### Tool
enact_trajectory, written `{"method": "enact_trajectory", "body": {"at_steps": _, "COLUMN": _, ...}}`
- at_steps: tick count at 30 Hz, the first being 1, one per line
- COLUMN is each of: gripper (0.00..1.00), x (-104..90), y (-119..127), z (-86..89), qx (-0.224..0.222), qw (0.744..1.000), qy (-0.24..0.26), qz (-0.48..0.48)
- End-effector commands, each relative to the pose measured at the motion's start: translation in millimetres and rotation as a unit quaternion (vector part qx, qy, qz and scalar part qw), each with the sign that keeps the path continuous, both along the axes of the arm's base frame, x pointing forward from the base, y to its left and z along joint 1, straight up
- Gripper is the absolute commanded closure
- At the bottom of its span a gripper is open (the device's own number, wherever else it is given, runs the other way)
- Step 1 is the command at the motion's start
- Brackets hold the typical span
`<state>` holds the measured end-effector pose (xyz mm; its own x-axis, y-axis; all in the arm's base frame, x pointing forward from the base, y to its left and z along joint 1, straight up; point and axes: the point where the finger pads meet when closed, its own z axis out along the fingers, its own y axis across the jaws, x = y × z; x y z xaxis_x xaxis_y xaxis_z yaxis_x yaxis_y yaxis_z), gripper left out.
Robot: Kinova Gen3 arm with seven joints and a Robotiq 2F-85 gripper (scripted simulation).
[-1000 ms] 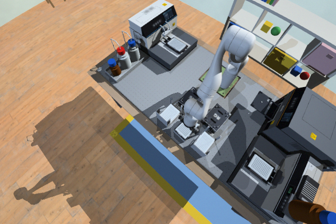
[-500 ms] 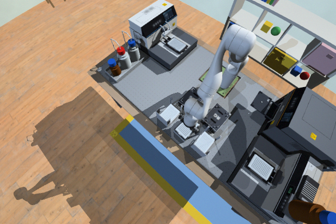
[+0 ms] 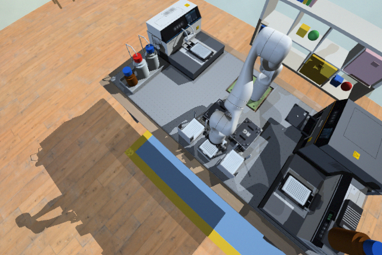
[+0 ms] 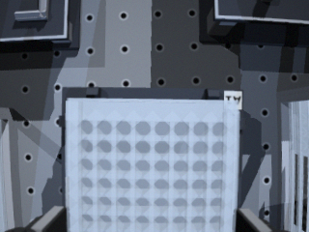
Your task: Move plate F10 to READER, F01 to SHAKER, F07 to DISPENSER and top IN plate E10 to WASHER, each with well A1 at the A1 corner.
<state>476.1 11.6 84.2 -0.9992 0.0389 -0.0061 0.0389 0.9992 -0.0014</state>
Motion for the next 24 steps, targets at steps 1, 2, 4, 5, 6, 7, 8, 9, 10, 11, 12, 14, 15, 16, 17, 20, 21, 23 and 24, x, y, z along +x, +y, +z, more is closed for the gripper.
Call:
{"method": "enact_trajectory", "body": {"at_steps": 1, "gripper": 0.06, "x": 0.6, "y": 0, "z": 1.7, "qx": 0.0, "qw": 1.0, "qy": -0.001, "qz": 0.0}}
{"method": "enact_trajectory", "body": {"at_steps": 2, "gripper": 0.06, "x": 0.6, "y": 0, "z": 1.7, "qx": 0.0, "qw": 1.0, "qy": -0.001, "qz": 0.0}}
{"method": "enact_trajectory", "body": {"at_steps": 4, "gripper": 0.06, "x": 0.6, "y": 0, "z": 2.4, "qx": 0.0, "qw": 1.0, "qy": -0.001, "qz": 0.0}}
{"method": "enact_trajectory", "body": {"at_steps": 5, "gripper": 0.06, "x": 0.6, "y": 0, "z": 2.7, "qx": 0.0, "qw": 1.0, "qy": -0.001, "qz": 0.0}}
{"method": "enact_trajectory", "body": {"at_steps": 6, "gripper": 0.06, "x": 0.6, "y": 0, "z": 3.1, "qx": 0.0, "qw": 1.0, "qy": -0.001, "qz": 0.0}}
{"method": "enact_trajectory", "body": {"at_steps": 7, "gripper": 0.06, "x": 0.6, "y": 0, "z": 3.4, "qx": 0.0, "qw": 1.0, "qy": -0.001, "qz": 0.0}}
{"method": "enact_trajectory", "body": {"at_steps": 8, "gripper": 0.06, "x": 0.6, "y": 0, "z": 3.7, "qx": 0.0, "qw": 1.0, "qy": -0.001, "qz": 0.0}}
{"method": "enact_trajectory", "body": {"at_steps": 9, "gripper": 0.06, "x": 0.6, "y": 0, "z": 4.1, "qx": 0.0, "qw": 1.0, "qy": -0.001, "qz": 0.0}}
{"method": "enact_trajectory", "body": {"at_steps": 10, "gripper": 0.06, "x": 0.6, "y": 0, "z": 4.1, "qx": 0.0, "qw": 1.0, "qy": -0.001, "qz": 0.0}}
{"method": "enact_trajectory", "body": {"at_steps": 11, "gripper": 0.06, "x": 0.6, "y": 0, "z": 4.1, "qx": 0.0, "qw": 1.0, "qy": -0.001, "qz": 0.0}}
{"method": "enact_trajectory", "body": {"at_steps": 12, "gripper": 0.06, "x": 0.6, "y": 0, "z": 4.1, "qx": 0.0, "qw": 1.0, "qy": -0.001, "qz": 0.0}}
{"method": "enact_trajectory", "body": {"at_steps": 14, "gripper": 0.06, "x": 0.6, "y": 0, "z": 6.7, "qx": 0.0, "qw": 1.0, "qy": -0.001, "qz": 0.0}}
{"method": "enact_trajectory", "body": {"at_steps": 15, "gripper": 0.06, "x": 0.5, "y": 0, "z": 8.0, "qx": 0.0, "qw": 1.0, "qy": -0.001, "qz": 0.0}}
{"method": "enact_trajectory", "body": {"at_steps": 16, "gripper": 0.06, "x": 0.6, "y": 0, "z": 9.4, "qx": 0.0, "qw": 1.0, "qy": -0.001, "qz": 0.0}}
{"method": "enact_trajectory", "body": {"at_steps": 17, "gripper": 0.06, "x": 0.6, "y": 0, "z": 10.7, "qx": 0.0, "qw": 1.0, "qy": -0.001, "qz": 0.0}}
{"method": "enact_trajectory", "body": {"at_steps": 20, "gripper": 0.06, "x": 0.5, "y": 0, "z": 12.0, "qx": 0.0, "qw": 1.0, "qy": -0.001, "qz": 0.0}}
{"method": "enact_trajectory", "body": {"at_steps": 21, "gripper": 0.06, "x": 0.5, "y": 0, "z": 13.3, "qx": 0.0, "qw": 1.0, "qy": -0.001, "qz": 0.0}}
{"method": "enact_trajectory", "body": {"at_steps": 23, "gripper": 0.06, "x": 0.5, "y": 0, "z": 16.1, "qx": 0.0, "qw": 1.0, "qy": -0.001, "qz": 0.0}}
{"method": "enact_trajectory", "body": {"at_steps": 24, "gripper": 0.06, "x": 0.5, "y": 0, "z": 17.4, "qx": 0.0, "qw": 1.0, "qy": -0.001, "qz": 0.0}}
